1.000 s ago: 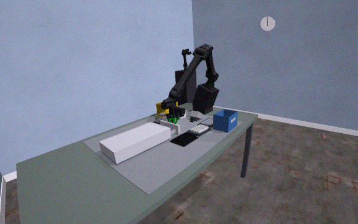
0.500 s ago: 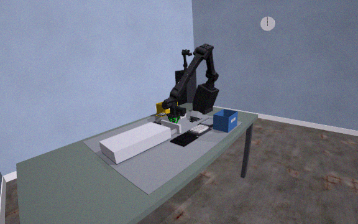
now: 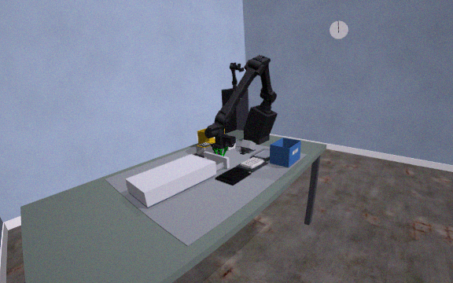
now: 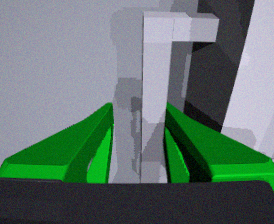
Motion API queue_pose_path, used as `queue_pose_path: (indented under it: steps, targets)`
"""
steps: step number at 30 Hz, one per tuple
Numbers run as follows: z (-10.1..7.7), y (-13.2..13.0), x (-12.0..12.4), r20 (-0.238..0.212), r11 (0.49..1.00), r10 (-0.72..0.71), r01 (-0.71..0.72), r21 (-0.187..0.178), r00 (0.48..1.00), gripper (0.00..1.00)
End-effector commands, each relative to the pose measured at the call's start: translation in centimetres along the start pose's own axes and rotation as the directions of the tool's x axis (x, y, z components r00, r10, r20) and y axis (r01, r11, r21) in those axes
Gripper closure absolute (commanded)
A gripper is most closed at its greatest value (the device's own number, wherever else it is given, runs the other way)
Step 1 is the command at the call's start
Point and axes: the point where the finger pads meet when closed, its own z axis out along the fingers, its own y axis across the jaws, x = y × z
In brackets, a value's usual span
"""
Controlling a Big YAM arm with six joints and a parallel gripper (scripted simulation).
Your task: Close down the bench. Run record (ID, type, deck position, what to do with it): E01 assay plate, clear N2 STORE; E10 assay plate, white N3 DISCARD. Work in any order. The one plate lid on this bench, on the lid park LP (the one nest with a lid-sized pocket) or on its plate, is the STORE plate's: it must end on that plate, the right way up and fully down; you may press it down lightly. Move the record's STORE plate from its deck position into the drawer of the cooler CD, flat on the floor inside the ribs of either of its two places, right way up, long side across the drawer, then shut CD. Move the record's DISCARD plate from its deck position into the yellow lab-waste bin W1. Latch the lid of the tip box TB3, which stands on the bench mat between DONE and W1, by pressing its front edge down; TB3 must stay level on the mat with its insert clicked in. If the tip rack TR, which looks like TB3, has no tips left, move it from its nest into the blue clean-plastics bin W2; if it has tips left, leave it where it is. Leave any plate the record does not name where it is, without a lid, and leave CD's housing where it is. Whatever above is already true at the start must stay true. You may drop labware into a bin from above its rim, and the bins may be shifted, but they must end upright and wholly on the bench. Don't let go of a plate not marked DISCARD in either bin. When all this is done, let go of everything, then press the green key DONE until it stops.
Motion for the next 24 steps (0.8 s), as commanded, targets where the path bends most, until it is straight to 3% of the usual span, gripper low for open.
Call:
queue_pose_path:
  steps: [1, 16, 18, 24]
  targets:
    - [-1.06, 0.03, -1.01, 0.004, 1.000, -0.003, 0.003, 0.001, 1.000, 0.70]
    - [-1.06, 0.03, -1.01, 0.004, 1.000, -0.003, 0.003, 0.001, 1.000, 0.70]
    - [-1.32, -0.33, -1.25, 0.005, 1.000, -0.013, 0.013, 0.024, 1.000, 0.70]
    - [-1.26, 0.66, -1.27, 0.005, 1.000, -0.011, 0.011, 0.017, 1.000, 0.70]
